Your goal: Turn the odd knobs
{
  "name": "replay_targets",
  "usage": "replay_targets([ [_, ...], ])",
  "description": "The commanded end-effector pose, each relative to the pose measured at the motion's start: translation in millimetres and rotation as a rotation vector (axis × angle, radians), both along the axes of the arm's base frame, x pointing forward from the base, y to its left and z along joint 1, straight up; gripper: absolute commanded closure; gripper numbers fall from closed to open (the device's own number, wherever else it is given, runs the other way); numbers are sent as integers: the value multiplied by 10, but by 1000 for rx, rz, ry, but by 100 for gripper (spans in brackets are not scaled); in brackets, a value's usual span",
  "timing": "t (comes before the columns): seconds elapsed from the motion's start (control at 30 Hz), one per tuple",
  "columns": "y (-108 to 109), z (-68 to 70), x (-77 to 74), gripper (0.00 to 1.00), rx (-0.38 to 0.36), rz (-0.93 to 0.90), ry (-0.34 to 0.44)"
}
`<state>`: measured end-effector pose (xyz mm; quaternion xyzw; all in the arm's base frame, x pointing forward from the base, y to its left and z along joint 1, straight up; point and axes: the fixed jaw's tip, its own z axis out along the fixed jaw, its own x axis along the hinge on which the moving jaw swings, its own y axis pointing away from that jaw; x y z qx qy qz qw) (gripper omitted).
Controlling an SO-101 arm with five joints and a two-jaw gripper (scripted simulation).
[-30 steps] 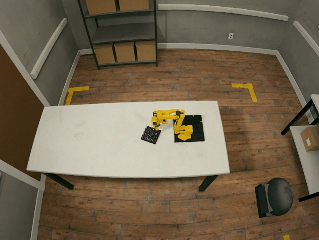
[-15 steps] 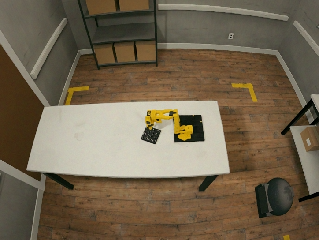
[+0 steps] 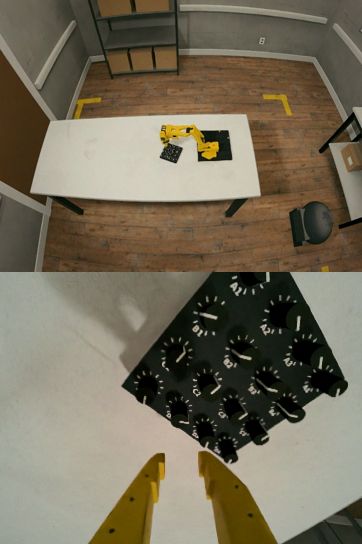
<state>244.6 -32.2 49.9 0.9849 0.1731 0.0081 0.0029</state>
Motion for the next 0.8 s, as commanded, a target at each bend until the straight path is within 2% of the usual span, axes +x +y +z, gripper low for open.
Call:
replay_targets([
  [0.0,-13,-13,-3,90,2,1,13],
  [0.77,-14,-45,-2,90,2,1,13],
])
